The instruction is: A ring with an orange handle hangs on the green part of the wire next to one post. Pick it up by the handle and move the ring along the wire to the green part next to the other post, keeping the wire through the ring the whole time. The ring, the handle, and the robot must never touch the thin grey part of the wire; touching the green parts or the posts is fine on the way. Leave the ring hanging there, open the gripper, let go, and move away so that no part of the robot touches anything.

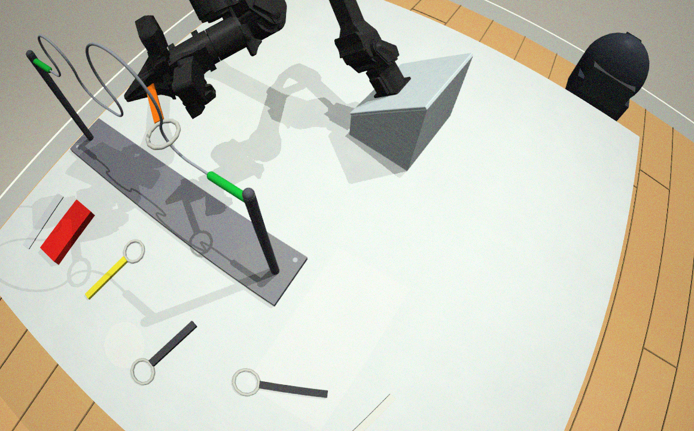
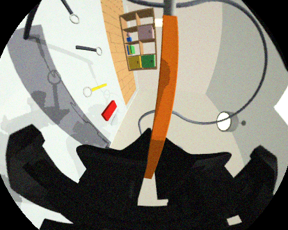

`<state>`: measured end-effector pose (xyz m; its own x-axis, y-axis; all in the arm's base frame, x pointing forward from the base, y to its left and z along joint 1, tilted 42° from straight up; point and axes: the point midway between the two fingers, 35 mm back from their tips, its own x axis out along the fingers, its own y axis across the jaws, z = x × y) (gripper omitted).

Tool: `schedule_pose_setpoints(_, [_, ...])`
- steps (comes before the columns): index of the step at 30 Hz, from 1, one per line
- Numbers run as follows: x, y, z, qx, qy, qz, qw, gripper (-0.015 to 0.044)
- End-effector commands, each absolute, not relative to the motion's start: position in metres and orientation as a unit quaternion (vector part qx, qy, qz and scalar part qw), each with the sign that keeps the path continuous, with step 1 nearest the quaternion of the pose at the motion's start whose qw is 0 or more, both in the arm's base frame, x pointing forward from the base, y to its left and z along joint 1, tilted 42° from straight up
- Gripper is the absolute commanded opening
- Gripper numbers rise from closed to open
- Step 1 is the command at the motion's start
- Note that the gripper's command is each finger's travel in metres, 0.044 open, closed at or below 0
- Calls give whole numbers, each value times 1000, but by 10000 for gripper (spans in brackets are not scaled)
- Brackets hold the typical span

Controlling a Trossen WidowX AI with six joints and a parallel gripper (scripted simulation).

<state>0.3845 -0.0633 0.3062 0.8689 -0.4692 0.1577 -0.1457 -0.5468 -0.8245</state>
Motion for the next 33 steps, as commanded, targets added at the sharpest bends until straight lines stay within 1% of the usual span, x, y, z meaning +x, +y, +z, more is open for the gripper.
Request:
schedule_pose_setpoints(1, [383,-73,293,-838,193,-176,480,-150])
schedule_pose_setpoints(15, [390,-96,246,-749,199,-114,622,-150])
schedule_pose_setpoints(33, [387,-96,183,-603,221,-78,763,-150])
